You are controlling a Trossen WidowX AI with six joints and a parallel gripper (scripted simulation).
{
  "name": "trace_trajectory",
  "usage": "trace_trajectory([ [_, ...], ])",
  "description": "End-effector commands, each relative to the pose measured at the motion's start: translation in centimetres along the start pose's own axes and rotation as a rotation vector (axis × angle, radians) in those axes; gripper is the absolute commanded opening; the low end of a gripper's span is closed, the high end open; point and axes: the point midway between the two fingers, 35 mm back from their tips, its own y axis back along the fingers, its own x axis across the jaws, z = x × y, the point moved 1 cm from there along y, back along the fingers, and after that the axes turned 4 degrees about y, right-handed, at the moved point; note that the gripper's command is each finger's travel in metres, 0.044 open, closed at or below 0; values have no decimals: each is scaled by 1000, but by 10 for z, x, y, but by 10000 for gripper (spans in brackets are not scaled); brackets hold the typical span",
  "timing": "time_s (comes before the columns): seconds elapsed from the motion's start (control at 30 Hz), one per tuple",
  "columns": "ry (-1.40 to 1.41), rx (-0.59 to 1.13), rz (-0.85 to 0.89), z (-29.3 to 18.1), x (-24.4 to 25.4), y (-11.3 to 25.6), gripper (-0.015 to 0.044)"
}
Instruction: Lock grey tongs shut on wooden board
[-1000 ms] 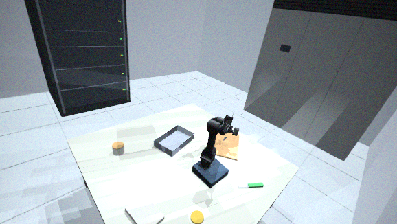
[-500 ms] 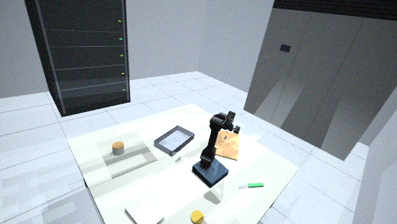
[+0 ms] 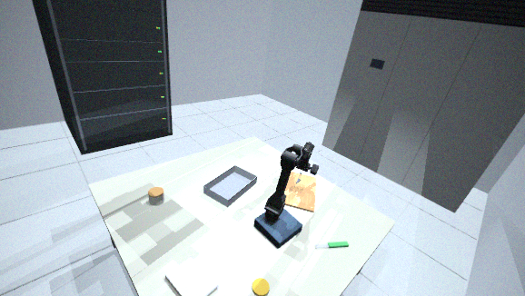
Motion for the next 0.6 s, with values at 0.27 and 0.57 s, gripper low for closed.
trace_trajectory([
  [0.27,-8,171,9,8,0,-2,-150],
  [0.57,-8,302,16,9,0,1,-150],
])
